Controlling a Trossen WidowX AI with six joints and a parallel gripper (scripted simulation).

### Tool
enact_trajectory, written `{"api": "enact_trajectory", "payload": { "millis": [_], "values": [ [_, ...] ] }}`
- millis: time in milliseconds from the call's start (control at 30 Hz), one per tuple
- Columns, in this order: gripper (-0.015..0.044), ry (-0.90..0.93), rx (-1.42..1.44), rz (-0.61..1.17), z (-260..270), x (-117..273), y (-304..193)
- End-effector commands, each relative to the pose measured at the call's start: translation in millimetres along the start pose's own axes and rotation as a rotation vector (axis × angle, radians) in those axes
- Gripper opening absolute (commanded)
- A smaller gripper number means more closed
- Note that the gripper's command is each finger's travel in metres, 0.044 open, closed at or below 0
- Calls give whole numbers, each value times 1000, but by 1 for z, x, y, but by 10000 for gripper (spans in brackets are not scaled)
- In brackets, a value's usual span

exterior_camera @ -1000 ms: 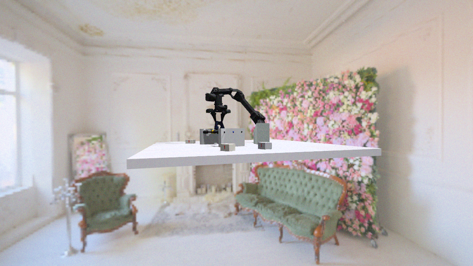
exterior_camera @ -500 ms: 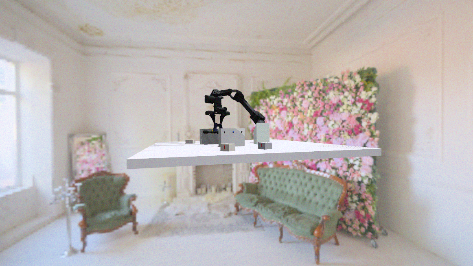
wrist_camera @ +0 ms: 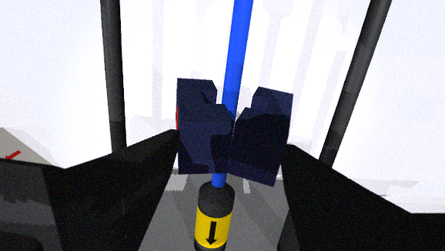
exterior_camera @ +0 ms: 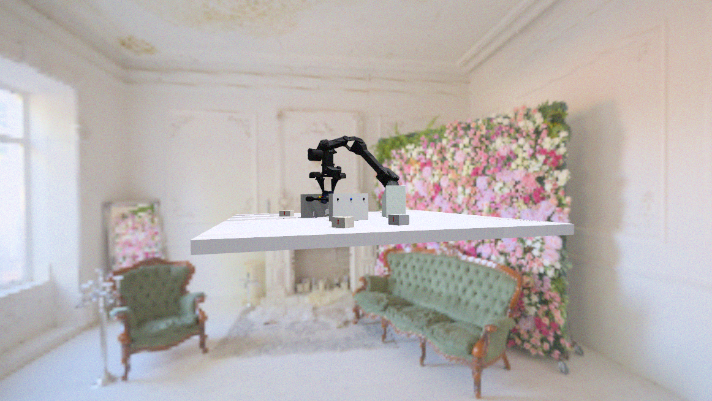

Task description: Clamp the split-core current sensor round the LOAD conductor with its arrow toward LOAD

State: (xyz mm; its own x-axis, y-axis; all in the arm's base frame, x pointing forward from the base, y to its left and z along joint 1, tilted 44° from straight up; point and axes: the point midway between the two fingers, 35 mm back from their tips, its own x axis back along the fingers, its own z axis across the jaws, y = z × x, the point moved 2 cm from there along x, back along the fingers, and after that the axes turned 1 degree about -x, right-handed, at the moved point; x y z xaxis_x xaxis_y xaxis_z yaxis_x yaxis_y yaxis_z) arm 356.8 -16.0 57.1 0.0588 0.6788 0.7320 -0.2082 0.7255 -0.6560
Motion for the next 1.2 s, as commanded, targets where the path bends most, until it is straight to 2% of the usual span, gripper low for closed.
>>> {"api": "enact_trajectory", "payload": {
  "millis": [0, 1167],
  "values": [
    [0, 3, 6, 5, 2, -8, 1],
    [0, 1, 0, 0, 0, -5, 0]
  ]
}}
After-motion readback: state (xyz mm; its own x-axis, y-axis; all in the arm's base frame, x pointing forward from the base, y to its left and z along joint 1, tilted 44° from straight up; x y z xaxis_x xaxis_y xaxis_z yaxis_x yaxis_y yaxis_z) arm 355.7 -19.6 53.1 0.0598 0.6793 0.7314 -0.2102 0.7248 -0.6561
